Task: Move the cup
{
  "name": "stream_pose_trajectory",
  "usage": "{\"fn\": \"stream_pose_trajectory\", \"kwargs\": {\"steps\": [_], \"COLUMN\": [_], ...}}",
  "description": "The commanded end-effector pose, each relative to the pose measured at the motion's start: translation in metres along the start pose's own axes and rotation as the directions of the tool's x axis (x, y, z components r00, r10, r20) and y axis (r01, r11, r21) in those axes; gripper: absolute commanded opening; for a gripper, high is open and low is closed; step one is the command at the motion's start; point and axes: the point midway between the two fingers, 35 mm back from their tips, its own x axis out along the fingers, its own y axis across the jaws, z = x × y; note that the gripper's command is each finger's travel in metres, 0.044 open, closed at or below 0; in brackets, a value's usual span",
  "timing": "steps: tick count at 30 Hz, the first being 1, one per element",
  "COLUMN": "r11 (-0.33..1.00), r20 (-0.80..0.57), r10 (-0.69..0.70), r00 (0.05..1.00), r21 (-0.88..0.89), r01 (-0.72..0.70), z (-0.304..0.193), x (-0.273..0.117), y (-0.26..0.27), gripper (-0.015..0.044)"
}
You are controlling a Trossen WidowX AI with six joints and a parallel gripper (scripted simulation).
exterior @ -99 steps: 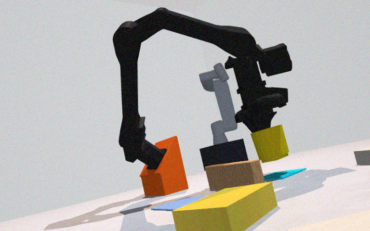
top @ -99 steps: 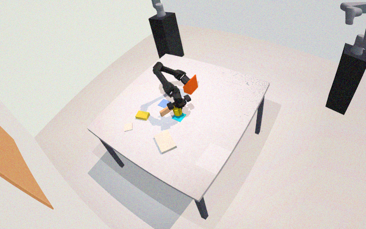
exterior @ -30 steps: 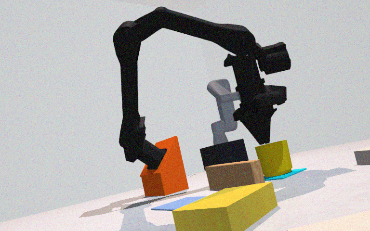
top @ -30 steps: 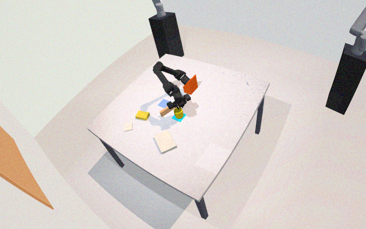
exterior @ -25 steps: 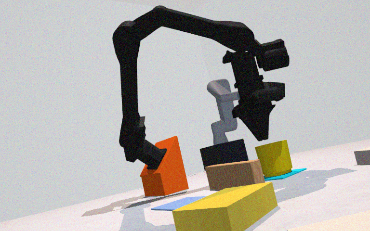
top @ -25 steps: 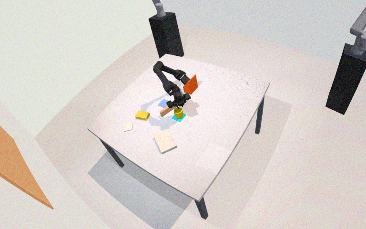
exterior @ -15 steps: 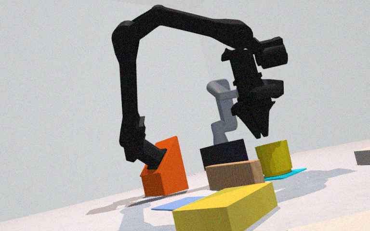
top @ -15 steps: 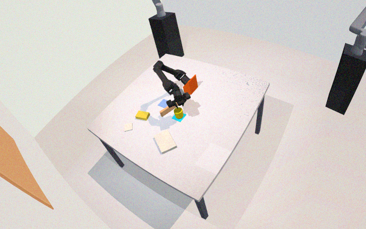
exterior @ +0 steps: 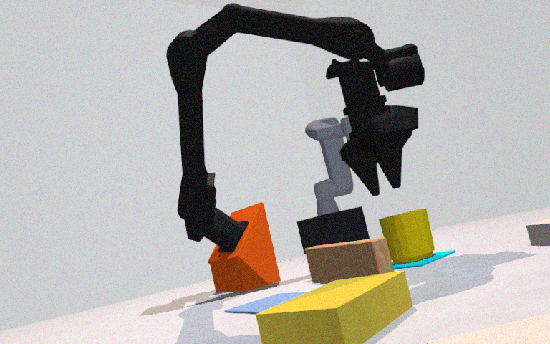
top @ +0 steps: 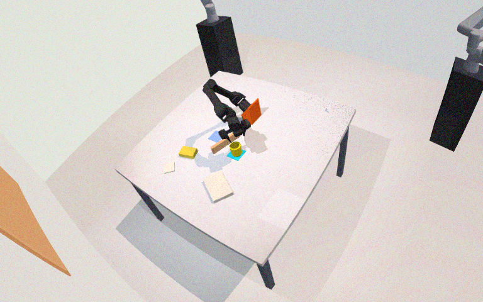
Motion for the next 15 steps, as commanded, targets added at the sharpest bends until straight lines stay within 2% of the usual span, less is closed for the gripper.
{"fn": "stream_pose_trajectory", "kwargs": {"steps": [1, 8, 15], "r11": [1.000, 1.000, 1.000], "r20": [0.012, 0.013, 0.010], "r10": [0.002, 0.003, -0.002], "r00": [1.000, 1.000, 1.000], "r21": [0.008, 0.010, 0.004], "r01": [-0.002, -0.003, 0.002], "z": [0.001, -0.001, -0.001], "x": [-0.020, -0.042, -0.039], "y": [0.000, -0.001, -0.001], "gripper": [0.0440, 0.0440, 0.0440]}}
